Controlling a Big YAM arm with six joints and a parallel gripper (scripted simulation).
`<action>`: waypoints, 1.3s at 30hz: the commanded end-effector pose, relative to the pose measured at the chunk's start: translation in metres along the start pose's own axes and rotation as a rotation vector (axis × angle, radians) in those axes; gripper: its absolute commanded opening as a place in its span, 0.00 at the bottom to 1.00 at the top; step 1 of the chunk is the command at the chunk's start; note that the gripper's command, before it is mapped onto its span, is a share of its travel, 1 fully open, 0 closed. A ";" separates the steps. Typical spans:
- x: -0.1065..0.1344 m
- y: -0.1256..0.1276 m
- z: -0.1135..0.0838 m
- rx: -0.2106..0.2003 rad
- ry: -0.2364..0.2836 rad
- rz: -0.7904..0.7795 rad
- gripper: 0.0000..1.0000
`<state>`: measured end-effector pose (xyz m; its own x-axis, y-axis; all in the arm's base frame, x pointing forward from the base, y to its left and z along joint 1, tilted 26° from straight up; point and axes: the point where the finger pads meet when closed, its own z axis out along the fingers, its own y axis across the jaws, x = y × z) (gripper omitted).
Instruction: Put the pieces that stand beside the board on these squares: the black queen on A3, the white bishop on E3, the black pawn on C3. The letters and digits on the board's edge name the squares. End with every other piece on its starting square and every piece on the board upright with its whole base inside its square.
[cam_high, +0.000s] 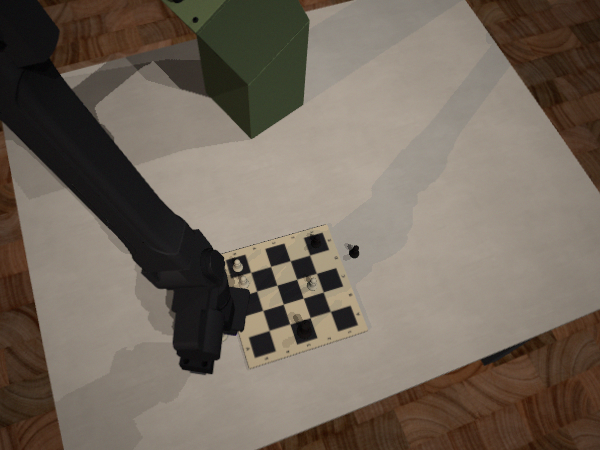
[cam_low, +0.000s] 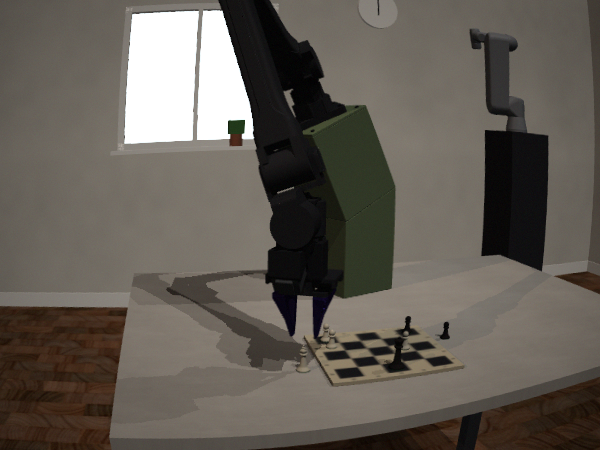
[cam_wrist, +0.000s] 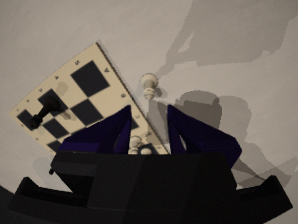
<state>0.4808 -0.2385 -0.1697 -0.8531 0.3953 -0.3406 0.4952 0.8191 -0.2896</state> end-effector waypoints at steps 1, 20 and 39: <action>0.006 -0.001 0.009 0.001 0.010 0.001 0.35; -0.001 -0.003 0.035 0.001 -0.004 0.002 0.35; 0.003 -0.004 0.047 0.002 0.005 0.000 0.35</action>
<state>0.4864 -0.2535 -0.2033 -0.8530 0.3963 -0.3396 0.4958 0.8186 -0.2900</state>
